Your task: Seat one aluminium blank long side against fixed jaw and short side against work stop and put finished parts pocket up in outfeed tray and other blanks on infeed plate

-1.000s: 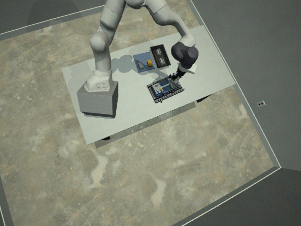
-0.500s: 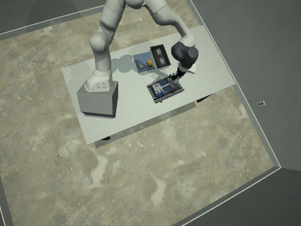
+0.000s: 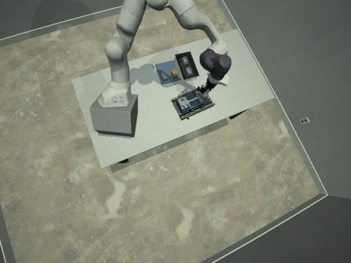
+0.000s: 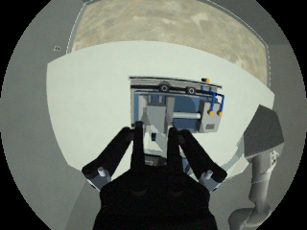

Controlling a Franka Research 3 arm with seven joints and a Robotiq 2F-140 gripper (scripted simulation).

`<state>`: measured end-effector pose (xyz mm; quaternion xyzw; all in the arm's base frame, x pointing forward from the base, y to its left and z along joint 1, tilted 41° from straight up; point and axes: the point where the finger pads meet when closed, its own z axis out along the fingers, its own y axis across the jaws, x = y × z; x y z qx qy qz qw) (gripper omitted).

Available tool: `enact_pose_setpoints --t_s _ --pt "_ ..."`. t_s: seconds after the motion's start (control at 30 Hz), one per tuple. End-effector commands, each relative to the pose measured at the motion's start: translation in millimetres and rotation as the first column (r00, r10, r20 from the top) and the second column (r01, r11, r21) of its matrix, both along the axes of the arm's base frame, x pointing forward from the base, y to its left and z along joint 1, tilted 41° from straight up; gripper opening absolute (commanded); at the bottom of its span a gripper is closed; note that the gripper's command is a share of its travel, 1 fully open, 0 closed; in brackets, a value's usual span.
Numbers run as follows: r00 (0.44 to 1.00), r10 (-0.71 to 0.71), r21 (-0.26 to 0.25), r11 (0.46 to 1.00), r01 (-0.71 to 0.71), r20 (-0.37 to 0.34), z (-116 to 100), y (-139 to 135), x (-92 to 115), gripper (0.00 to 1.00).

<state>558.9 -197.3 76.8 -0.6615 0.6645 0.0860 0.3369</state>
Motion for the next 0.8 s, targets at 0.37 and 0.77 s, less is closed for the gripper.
enact_pose_setpoints --t_s 0.37,0.77 --pt "1.000 0.000 -0.003 1.000 0.000 0.004 -0.8 -0.1 1.0 0.00" --pt "1.000 0.000 -0.003 1.000 0.000 0.004 -2.5 1.2 1.7 0.00"
